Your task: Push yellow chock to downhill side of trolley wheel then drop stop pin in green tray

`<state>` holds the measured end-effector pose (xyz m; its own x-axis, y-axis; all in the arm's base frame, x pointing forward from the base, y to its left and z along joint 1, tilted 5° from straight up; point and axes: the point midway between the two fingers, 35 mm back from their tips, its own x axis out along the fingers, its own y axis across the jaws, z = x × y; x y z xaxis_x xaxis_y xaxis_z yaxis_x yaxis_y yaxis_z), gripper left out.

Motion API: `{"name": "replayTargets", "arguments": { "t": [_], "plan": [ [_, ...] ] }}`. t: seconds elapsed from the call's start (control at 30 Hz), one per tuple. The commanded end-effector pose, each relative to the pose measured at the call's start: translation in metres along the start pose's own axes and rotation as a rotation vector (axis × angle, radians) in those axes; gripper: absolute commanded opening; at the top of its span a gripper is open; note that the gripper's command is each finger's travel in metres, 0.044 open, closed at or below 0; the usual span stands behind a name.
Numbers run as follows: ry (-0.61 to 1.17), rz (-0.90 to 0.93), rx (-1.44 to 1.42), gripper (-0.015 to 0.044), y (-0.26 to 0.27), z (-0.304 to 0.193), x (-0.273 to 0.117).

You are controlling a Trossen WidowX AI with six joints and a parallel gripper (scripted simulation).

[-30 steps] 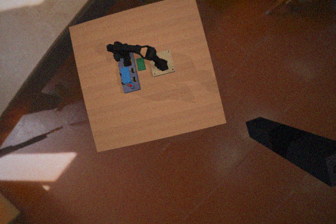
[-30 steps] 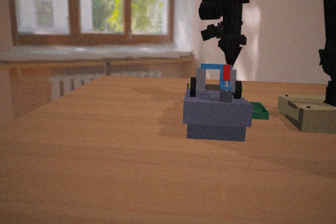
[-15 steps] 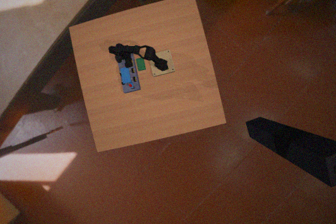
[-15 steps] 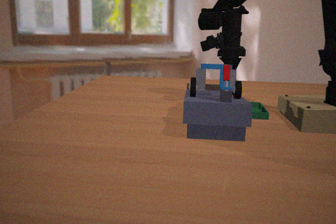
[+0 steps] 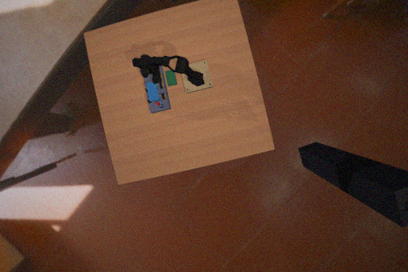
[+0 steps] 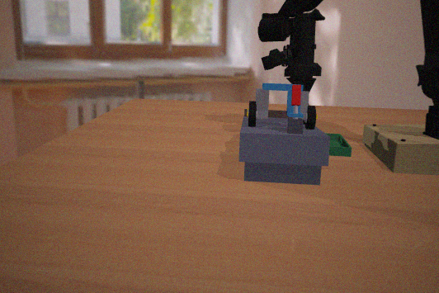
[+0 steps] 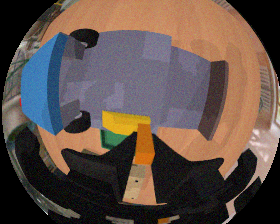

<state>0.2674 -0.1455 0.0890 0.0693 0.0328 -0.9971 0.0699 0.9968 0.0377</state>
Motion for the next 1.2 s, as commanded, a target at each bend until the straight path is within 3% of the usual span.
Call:
{"name": "replayTargets", "arguments": {
  "t": [0.0, 1.17],
  "plan": [
    [-0.006, 0.001, 0.003, 0.0, 0.005, 0.0, -0.001],
    [-0.001, -0.002, 0.003, 0.0, 0.026, 0.001, 0.001]
  ]
}}
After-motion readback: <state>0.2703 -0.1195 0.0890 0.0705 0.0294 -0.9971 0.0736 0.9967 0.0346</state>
